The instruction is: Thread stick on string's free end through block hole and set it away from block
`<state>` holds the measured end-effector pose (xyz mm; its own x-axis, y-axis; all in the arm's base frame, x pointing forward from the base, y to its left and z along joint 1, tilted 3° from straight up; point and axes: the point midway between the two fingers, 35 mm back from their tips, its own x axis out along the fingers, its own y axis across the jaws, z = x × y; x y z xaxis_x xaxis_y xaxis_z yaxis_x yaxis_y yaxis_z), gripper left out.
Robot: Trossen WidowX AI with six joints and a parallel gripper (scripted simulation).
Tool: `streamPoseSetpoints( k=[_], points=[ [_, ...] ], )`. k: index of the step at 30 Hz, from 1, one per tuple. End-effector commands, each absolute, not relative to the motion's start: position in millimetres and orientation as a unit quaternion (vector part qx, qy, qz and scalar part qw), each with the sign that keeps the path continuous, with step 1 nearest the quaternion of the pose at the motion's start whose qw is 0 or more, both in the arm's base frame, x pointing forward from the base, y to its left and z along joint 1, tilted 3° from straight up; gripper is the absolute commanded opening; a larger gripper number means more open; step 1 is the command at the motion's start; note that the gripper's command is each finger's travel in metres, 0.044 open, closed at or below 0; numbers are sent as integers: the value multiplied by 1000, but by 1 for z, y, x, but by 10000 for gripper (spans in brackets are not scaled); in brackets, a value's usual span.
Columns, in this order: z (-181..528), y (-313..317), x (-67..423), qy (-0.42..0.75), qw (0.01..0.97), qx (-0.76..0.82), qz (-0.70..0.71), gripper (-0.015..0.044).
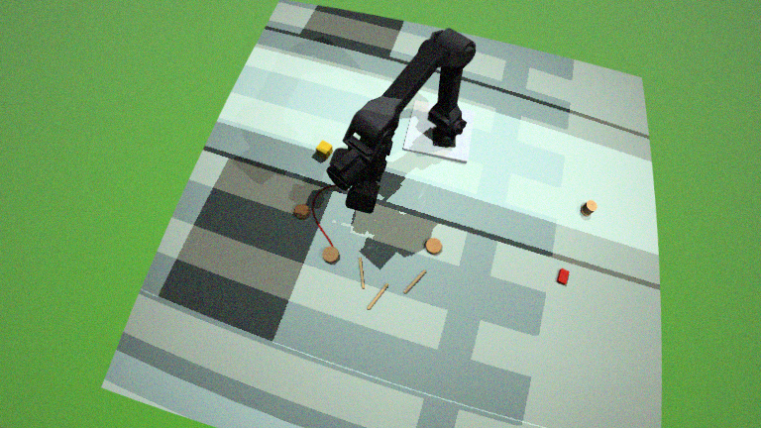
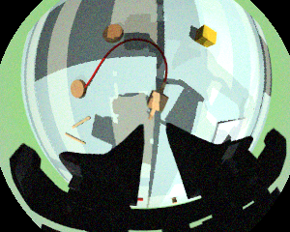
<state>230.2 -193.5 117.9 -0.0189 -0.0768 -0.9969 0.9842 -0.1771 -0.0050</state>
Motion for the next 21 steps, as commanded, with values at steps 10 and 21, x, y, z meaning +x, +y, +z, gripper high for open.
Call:
streamPoseSetpoints(
  k=[10,21],
  points=[
    [114,-182,231,325,347,605,-639,123],
    [106,-183,232,325,347,605,-639,123]
  ],
)
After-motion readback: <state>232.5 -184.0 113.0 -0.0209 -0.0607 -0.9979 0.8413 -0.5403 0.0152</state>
